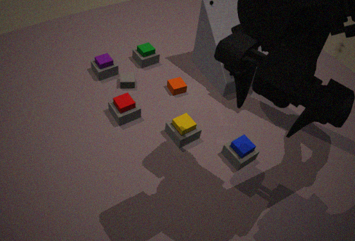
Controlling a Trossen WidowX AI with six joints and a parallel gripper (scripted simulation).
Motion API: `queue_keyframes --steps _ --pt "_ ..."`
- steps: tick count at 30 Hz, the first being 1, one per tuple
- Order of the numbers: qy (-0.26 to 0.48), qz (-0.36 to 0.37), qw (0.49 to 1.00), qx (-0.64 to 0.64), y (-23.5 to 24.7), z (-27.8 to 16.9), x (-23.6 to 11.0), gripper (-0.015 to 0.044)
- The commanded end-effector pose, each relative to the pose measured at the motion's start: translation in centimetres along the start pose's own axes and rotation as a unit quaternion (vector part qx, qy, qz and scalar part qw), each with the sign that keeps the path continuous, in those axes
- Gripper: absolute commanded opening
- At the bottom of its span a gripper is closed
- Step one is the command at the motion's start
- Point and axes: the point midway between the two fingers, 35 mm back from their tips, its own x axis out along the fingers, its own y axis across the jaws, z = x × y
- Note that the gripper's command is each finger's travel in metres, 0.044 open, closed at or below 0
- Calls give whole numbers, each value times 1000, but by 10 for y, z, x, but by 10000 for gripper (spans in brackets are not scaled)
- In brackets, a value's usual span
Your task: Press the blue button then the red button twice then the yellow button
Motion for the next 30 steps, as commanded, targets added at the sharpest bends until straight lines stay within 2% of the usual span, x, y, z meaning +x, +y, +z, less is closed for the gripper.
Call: queue_keyframes --steps 1,12,14,20,26,30 --pt "44 -10 988 149 -17 -22 7 400" --pt "44 -10 988 149 -17 -22 7 400" --pt "45 -12 988 149 -18 -23 14 348" --pt "43 -9 988 149 -17 -27 67 190" --pt "43 -8 988 149 -16 -28 68 32" --pt "43 -8 988 149 -16 -28 68 20"
